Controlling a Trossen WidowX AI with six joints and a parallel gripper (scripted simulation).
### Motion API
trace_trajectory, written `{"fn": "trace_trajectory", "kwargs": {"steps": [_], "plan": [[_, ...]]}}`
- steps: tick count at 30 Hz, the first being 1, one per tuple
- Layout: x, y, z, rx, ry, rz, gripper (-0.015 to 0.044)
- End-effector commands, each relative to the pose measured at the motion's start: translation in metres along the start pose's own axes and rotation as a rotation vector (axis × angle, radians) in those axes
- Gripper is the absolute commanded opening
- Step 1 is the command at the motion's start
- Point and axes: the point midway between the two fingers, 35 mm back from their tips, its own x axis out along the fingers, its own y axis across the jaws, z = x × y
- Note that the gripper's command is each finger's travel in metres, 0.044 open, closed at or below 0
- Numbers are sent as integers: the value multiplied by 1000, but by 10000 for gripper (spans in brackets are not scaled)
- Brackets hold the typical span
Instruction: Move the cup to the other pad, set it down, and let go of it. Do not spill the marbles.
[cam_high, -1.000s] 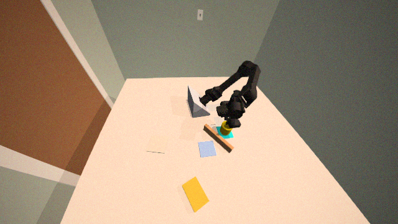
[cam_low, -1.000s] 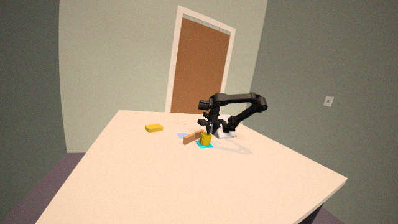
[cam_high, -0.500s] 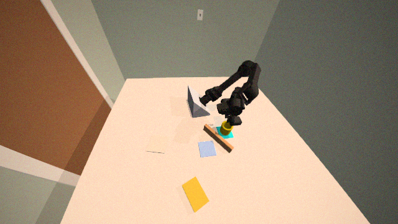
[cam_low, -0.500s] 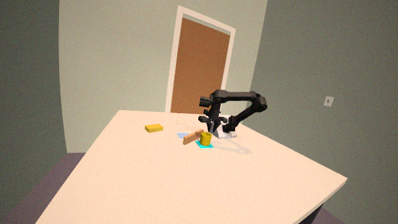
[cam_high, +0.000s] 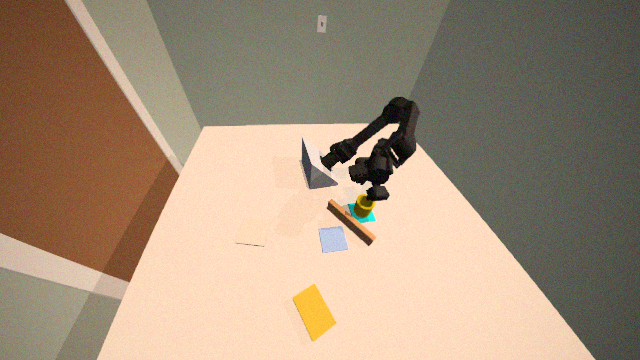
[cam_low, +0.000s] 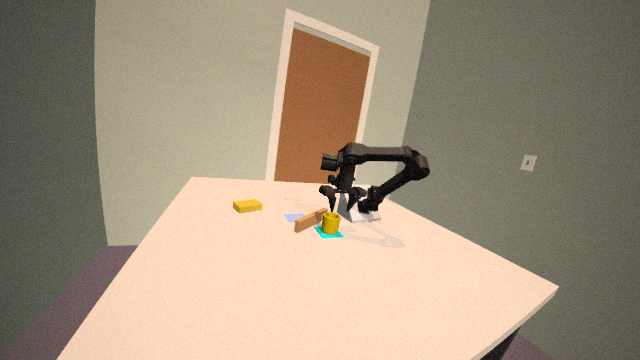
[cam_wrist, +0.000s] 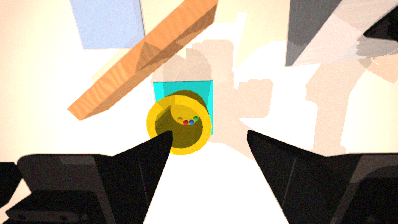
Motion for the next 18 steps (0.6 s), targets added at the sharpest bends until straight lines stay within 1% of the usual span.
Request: {"fn": "trace_trajectory", "kwargs": {"steps": [1, 14, 18], "plan": [[-7, 1, 0, 1, -5, 10, 440], [-59, -2, 0, 5, -45, 79, 440], [-64, -3, 0, 5, -48, 85, 440]]}}
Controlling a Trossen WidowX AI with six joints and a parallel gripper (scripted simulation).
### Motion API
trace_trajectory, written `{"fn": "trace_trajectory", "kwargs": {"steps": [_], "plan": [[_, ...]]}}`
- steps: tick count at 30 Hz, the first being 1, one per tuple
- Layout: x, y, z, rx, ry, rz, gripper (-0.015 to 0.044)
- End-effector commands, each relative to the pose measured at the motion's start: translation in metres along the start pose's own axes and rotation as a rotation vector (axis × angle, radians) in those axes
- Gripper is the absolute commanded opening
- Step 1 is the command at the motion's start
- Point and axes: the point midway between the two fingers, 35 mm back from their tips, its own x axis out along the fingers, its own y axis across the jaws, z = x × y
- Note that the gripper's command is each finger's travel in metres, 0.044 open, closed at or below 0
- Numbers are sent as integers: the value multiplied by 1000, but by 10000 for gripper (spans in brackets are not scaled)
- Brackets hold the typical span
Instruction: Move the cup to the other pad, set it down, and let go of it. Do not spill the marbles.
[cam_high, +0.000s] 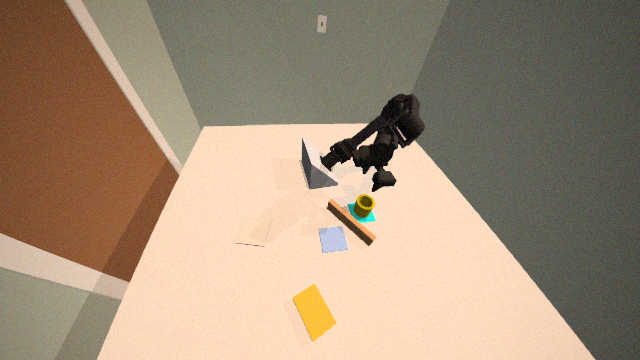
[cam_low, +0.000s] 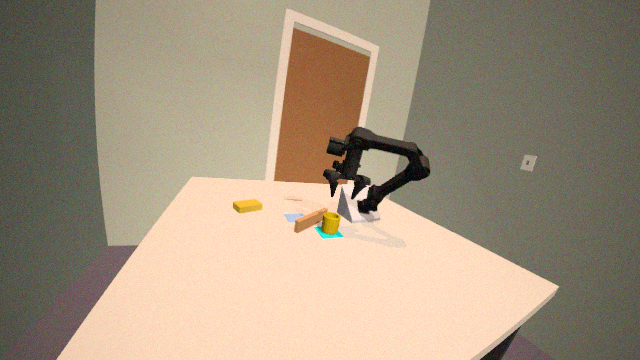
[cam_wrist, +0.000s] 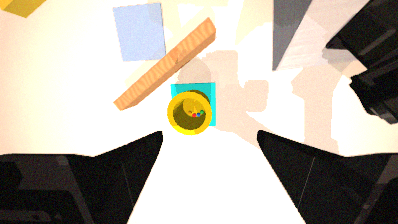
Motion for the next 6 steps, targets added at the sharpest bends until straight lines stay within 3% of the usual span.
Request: {"fn": "trace_trajectory", "kwargs": {"steps": [1, 6], "plan": [[-8, 0, 0, -12, -11, 12, 440], [-4, -1, 0, -1, -3, 5, 440]]}}
